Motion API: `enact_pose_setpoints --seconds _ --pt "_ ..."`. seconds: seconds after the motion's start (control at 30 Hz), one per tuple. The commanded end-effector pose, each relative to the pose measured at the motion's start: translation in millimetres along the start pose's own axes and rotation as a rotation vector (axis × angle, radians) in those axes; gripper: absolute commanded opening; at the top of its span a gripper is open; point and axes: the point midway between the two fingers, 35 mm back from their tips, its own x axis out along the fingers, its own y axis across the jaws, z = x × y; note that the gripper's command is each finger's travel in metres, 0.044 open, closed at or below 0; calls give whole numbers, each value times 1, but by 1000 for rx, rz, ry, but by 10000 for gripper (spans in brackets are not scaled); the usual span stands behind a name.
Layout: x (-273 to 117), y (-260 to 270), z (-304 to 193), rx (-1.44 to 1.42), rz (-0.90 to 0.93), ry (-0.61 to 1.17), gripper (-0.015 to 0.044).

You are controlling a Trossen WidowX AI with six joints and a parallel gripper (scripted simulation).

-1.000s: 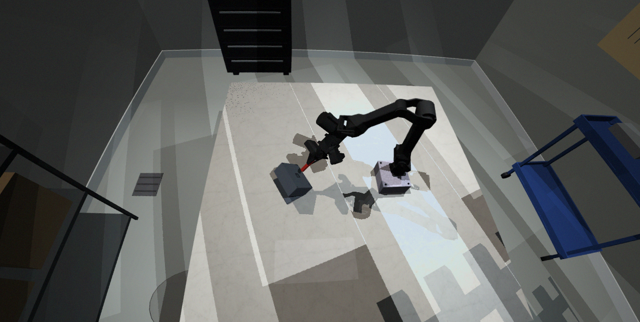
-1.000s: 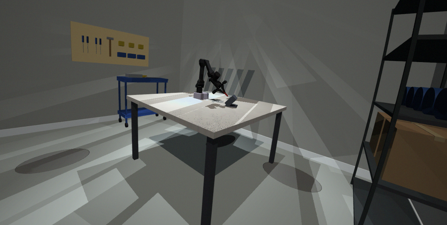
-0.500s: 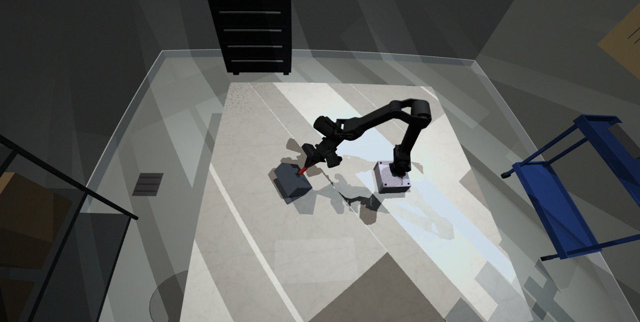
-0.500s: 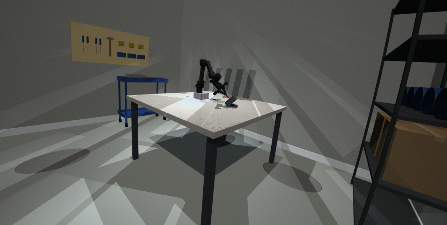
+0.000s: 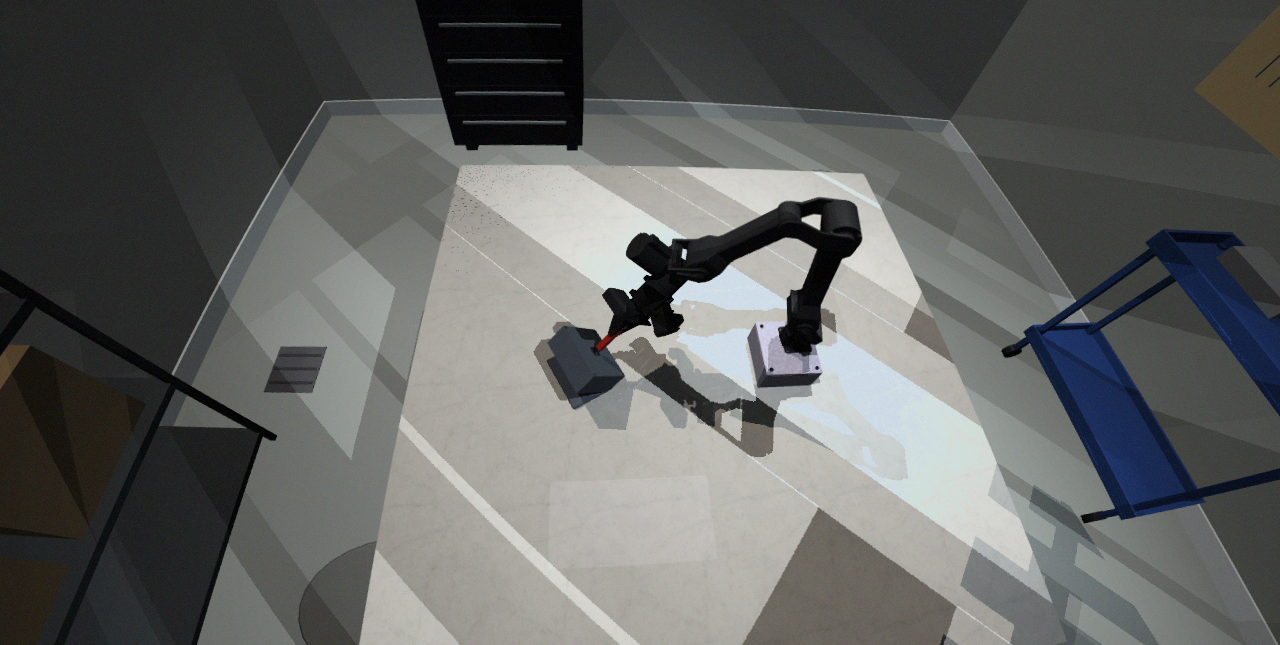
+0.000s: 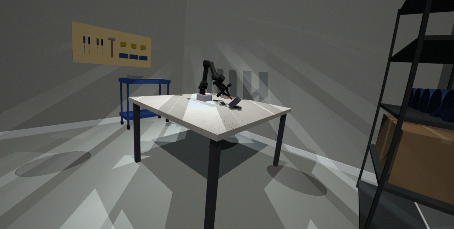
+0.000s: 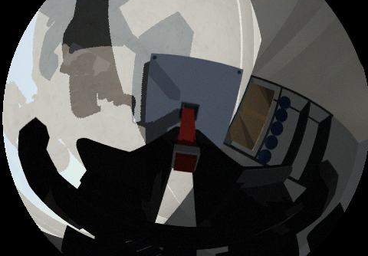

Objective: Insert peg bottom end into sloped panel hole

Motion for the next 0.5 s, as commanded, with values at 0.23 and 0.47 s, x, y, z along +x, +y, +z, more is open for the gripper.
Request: enact_pose_setpoints --seconds 0.23,0.47 --pt "1 -1 -1 -1 -1 0 0" --pt "2 -3 -2 -2 -1 0 0"
